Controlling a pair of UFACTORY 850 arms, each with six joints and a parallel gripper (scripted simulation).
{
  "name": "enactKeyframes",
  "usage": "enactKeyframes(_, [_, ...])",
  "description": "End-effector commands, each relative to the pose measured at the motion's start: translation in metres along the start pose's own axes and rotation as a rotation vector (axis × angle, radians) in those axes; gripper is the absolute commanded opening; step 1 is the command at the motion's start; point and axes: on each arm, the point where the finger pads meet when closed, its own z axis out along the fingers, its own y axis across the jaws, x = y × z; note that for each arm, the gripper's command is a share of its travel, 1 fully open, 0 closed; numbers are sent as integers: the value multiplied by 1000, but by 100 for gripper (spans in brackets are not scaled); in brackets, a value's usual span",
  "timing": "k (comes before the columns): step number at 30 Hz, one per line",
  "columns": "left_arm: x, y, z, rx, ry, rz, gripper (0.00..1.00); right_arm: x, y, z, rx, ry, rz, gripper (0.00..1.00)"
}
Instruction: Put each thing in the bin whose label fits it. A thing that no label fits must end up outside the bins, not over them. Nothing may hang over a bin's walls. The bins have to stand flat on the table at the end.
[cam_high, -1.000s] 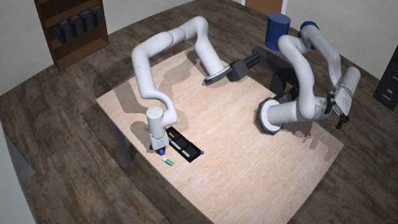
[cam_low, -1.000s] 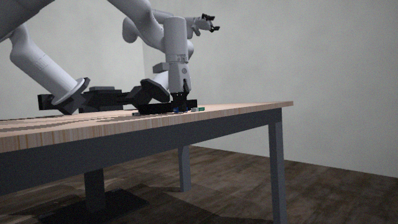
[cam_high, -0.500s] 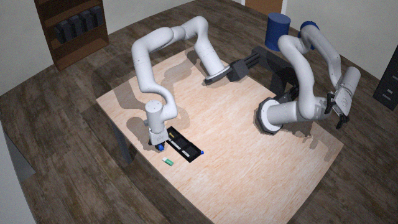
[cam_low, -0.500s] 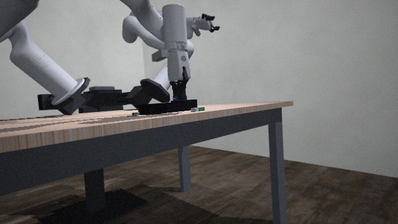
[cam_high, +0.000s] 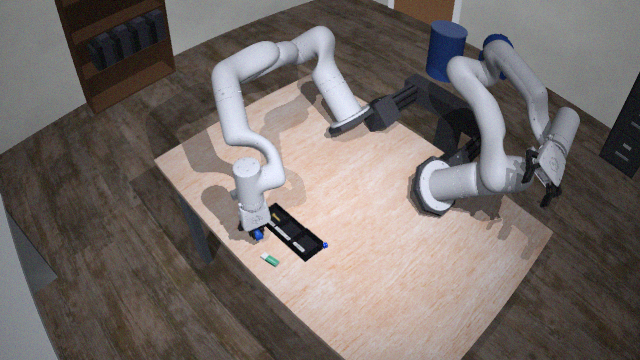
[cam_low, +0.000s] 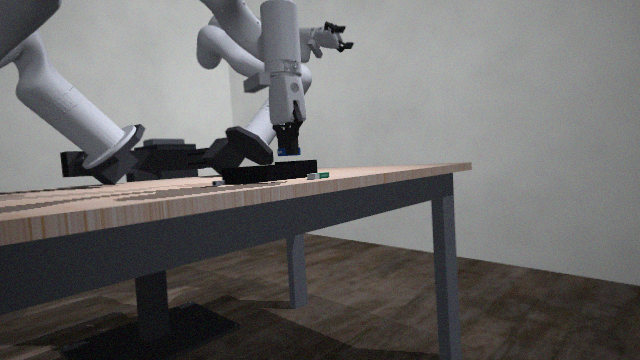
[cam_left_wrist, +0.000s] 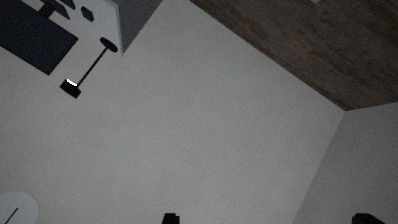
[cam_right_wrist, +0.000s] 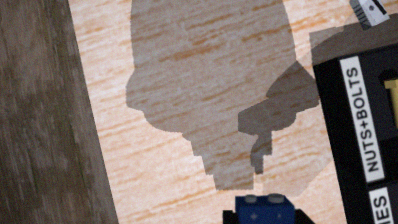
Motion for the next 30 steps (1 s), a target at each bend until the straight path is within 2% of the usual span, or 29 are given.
enactKeyframes(1, [-1,0,0,0,-1,1,100,0,-1,-1,2,-1,1,23])
enactKeyframes(5, [-1,0,0,0,-1,1,100,0,-1,-8,2,-1,1,23])
enactKeyframes(13, [-1,0,0,0,-1,1,100,-5,47,-8,2,-1,1,23])
enactKeyframes(16, [-1,0,0,0,-1,1,100,-5,48,-8,2,-1,1,23])
enactKeyframes(21, [-1,0,0,0,-1,1,100,-8,78,-8,2,-1,-222,23])
enactKeyframes(30, [-1,0,0,0,-1,1,100,-13,129,-8,2,-1,-222,23])
